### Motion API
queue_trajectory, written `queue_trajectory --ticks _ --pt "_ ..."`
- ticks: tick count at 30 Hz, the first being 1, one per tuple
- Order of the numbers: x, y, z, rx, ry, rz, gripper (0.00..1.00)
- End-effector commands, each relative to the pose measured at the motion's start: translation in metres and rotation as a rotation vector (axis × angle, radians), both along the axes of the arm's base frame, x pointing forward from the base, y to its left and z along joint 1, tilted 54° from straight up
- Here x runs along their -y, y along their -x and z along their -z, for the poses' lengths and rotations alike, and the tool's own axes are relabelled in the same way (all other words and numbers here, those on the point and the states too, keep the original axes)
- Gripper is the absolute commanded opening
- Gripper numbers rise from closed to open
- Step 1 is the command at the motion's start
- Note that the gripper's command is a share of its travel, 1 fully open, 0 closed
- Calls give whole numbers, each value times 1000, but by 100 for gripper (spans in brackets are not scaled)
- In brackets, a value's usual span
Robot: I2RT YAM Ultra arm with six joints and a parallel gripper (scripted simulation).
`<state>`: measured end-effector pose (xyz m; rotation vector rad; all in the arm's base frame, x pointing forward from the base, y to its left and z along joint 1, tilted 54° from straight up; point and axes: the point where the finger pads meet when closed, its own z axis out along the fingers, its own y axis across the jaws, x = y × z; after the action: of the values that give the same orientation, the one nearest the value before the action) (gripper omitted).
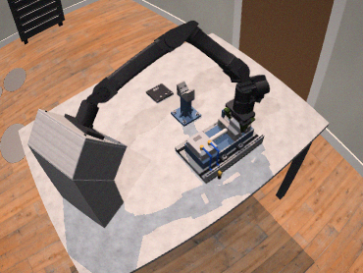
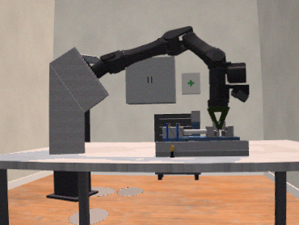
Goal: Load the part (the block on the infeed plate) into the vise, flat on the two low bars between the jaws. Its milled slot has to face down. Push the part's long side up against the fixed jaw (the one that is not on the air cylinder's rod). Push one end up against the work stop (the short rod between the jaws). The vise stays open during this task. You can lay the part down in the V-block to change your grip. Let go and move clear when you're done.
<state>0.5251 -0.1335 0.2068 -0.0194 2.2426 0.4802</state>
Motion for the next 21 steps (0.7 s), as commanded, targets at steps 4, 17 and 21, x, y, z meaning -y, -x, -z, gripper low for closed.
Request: queue_trajectory --ticks 4,17,21 --pt "14 -1 -24 52 25 27 0" --pt "15 -3 -18 44 22 28 0" --pt "15 -3 -18 44 22 28 0"
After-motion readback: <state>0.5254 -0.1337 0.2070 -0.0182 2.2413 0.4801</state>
